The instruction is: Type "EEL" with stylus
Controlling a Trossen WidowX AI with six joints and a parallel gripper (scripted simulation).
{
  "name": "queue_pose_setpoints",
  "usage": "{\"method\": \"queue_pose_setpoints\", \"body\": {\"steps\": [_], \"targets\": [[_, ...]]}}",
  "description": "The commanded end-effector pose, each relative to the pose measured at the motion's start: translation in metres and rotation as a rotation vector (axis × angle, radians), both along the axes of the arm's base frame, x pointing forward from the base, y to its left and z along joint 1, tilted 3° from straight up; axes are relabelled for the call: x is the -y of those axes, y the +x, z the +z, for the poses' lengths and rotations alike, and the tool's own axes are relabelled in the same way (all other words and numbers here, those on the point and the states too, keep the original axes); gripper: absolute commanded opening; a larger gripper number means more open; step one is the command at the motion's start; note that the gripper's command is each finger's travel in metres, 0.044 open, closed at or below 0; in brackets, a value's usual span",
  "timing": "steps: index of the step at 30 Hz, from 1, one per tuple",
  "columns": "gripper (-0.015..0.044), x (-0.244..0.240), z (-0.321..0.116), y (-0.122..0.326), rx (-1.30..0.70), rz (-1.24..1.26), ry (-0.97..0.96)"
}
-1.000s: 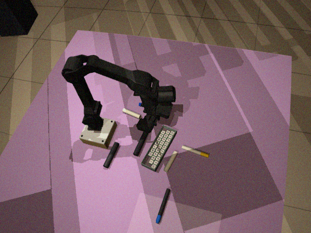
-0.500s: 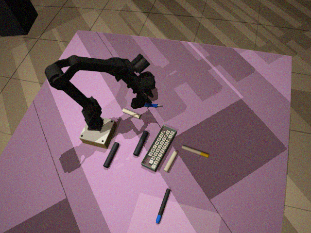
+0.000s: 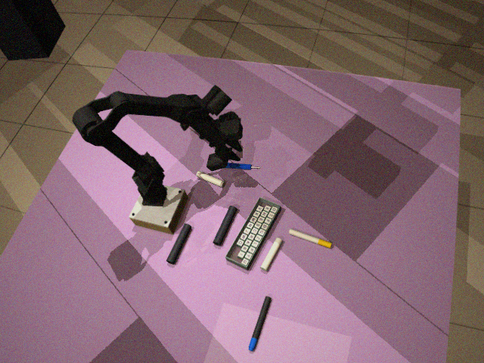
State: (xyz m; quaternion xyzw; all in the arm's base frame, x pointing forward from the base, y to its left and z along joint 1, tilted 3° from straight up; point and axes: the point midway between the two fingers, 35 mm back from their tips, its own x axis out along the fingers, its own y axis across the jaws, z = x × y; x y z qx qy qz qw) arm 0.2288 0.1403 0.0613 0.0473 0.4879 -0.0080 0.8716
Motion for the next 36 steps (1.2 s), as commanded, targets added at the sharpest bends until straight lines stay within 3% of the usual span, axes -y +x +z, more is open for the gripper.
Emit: {"method": "queue_pose_setpoints", "body": {"steps": [1, 36], "targets": [[0.015, 0.001, -0.004, -0.002, 0.0, -0.006, -0.002], [0.015, 0.0, -0.024, 0.0, 0.0, -0.006, -0.003]]}}
